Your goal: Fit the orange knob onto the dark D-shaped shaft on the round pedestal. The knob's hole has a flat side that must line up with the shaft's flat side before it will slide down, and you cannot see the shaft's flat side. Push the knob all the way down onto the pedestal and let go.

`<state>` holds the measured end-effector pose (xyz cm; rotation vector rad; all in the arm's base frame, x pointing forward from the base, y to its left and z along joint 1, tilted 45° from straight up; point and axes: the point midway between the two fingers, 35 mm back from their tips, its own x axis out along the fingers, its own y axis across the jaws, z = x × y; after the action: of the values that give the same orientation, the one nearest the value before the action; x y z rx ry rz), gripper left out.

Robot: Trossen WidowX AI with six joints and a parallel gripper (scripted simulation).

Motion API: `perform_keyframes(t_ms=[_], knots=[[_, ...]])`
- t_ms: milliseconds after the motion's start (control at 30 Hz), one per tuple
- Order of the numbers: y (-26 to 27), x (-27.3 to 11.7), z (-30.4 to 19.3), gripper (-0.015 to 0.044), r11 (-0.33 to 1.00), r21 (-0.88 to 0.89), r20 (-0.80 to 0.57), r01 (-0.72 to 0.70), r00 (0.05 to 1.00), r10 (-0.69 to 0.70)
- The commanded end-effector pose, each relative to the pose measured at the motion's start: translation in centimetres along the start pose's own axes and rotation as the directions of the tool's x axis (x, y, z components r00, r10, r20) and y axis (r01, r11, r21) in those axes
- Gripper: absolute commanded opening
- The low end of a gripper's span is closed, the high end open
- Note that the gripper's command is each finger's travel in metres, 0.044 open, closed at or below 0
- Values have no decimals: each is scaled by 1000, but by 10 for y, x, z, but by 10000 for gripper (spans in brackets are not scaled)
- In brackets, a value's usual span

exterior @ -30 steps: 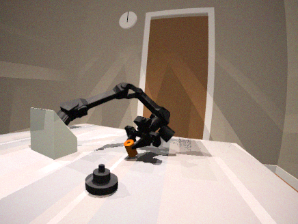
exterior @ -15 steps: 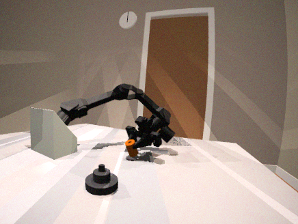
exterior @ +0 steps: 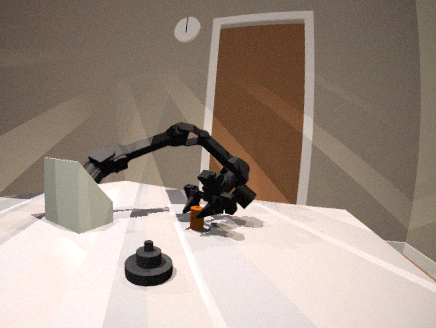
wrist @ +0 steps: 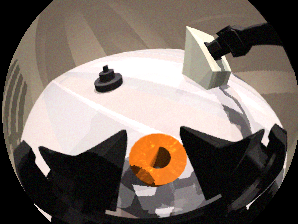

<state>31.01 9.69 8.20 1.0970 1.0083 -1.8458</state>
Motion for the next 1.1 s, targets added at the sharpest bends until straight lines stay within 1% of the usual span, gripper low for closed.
perform_keyframes(t_ms=[0,433,667,967,1067], knots=[[0,0,0,260,1000,0,1,1,1000,-1],[0,0,0,260,1000,0,1,1,1000,-1],[0,0,0,440,1000,0,1,1,1000,-1],[0,-1,2,440,1000,0,-1,-2,1000,2],[0,-16,30,440,999,-1,-32,-45,998,45]])
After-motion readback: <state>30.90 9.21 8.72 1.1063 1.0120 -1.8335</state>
